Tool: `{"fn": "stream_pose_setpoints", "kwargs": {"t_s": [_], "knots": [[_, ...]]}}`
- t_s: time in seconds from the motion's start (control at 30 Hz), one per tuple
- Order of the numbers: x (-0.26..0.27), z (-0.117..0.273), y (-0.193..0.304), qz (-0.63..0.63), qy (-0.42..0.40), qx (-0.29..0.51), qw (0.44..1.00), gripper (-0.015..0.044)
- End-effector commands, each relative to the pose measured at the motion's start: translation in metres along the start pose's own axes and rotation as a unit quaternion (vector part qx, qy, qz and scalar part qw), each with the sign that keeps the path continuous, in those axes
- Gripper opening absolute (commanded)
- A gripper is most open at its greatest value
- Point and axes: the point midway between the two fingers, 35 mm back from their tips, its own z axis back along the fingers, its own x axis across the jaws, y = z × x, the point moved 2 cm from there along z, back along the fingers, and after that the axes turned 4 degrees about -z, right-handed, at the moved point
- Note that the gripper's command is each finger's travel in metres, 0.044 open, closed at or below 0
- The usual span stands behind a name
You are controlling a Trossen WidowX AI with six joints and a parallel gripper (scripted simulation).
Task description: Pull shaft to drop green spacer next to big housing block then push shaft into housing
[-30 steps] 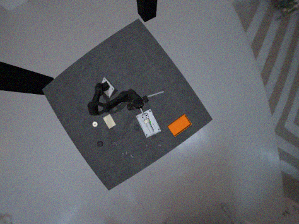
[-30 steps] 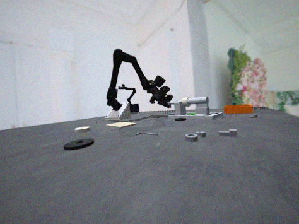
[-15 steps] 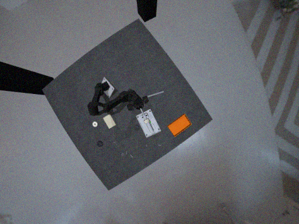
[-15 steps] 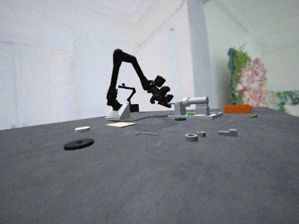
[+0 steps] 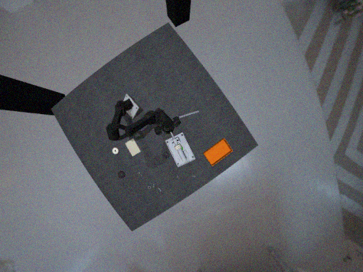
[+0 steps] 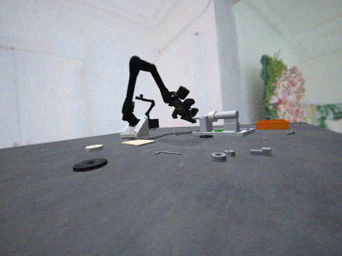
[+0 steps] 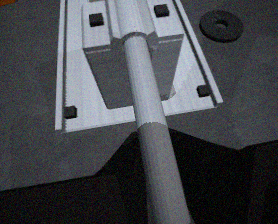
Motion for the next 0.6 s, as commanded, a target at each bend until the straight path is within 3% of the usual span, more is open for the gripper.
{"fn": "stream_pose_setpoints", "kwargs": {"t_s": [0.0,0.57], "knots": [[-0.0005,-0.0013,-0.0016,-0.002,0.003,-0.001,1.000,0.0000],[-0.0004,-0.0027,-0.0030,-0.002,0.003,-0.001,1.000,0.0000]]}}
